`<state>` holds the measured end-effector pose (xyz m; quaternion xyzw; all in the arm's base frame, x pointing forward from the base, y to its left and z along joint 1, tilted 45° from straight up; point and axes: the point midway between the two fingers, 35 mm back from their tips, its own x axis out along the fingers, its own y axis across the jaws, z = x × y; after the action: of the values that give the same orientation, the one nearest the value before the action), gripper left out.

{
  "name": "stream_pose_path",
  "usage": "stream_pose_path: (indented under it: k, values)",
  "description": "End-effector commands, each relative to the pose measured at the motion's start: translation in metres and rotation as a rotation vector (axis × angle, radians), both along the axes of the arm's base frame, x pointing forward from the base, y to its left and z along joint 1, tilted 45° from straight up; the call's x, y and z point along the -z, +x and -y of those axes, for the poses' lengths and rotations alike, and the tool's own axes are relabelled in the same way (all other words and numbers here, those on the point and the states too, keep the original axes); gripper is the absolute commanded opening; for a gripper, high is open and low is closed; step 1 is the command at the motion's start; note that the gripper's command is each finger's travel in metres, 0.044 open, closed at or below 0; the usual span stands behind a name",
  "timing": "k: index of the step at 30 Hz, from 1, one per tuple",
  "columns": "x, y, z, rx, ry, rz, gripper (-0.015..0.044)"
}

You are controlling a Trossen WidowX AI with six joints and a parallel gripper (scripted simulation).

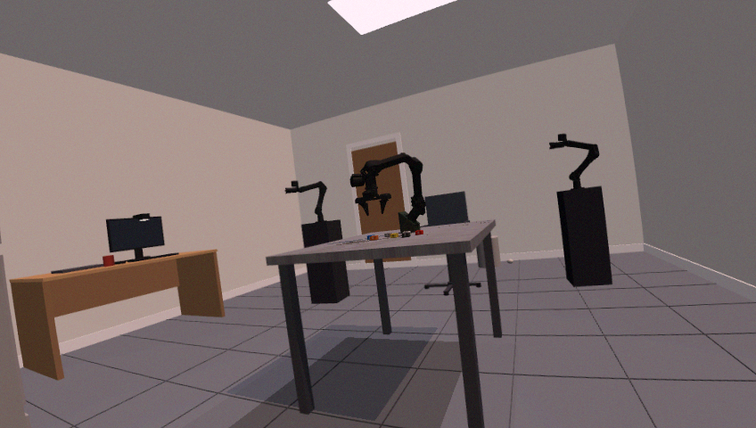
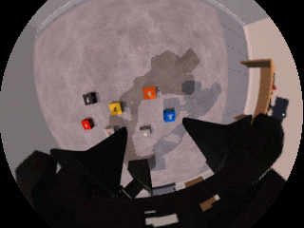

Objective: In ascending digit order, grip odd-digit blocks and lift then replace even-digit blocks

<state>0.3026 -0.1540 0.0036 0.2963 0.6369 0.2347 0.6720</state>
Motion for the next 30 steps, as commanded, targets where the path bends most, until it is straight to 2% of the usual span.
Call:
stream_pose_path:
  k: [1,5,7,13,19,30]
  values:
    - [-0.006,-0.045,-0.004,0.005,-0.009,0.005,0.0400]
    - [-0.007,-0.086,-0.018,0.004,-0.005,0.003,0.0400]
    - [-0.008,-0.092,-0.021,0.004,-0.004,0.002,0.0400]
    - [-0.005,-0.092,-0.023,0.004,-0.004,0.002,0.0400]
    - [0.049,-0.085,-0.076,0.004,-0.002,0.004,0.0400]
    - [0.054,-0.085,-0.082,0.004,-0.001,0.005,0.0400]
